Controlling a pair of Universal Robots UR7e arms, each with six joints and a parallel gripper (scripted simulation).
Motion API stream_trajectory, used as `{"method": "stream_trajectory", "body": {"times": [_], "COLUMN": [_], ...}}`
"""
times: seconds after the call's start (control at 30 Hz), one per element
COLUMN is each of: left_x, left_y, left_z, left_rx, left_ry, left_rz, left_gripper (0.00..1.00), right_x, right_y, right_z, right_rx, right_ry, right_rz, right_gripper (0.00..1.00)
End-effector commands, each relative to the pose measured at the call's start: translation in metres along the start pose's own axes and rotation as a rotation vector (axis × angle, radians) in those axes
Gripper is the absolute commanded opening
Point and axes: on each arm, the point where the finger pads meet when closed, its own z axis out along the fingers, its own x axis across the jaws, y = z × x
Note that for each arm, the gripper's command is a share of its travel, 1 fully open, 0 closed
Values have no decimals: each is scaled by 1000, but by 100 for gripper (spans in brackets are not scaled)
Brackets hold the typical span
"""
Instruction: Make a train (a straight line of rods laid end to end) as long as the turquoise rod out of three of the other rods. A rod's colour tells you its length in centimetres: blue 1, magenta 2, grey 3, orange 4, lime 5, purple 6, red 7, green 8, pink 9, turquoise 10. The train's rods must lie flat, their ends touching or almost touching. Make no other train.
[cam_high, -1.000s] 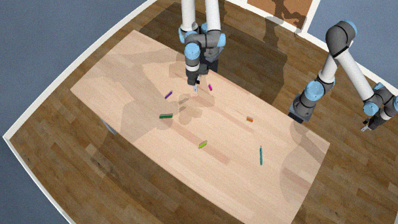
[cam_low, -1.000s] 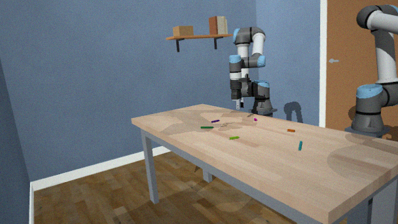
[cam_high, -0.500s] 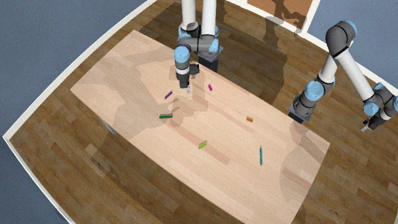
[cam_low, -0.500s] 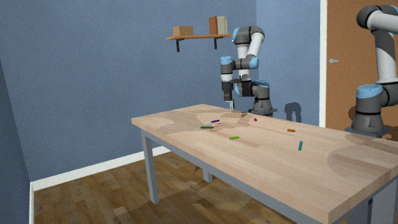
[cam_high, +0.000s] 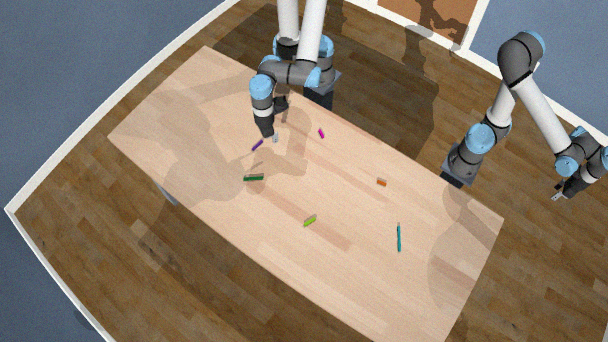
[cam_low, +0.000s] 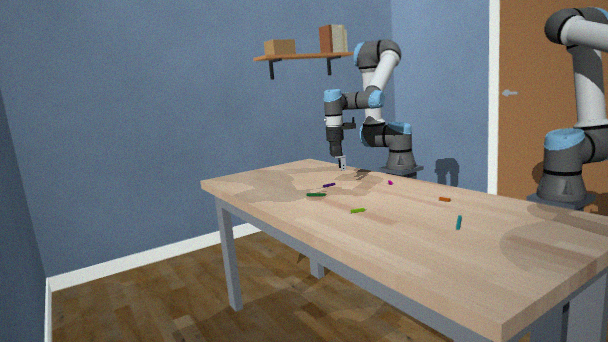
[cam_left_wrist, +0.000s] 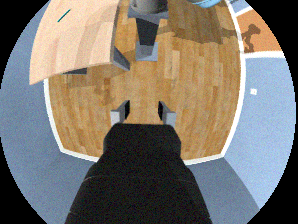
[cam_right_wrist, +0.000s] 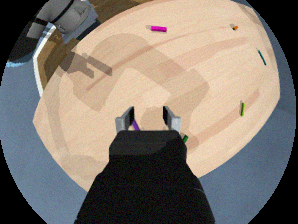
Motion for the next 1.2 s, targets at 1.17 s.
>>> {"method": "stream_trajectory", "body": {"times": [1.17], "left_x": [0], "left_y": [0], "left_z": [0], "left_rx": [-1], "left_ry": [0], "left_rz": [0], "left_gripper": [100], "right_x": [-38], "right_y": [60], "right_z": [12], "right_rx": [8], "right_ry": [7], "right_rz": [-391], "right_gripper": [100]}}
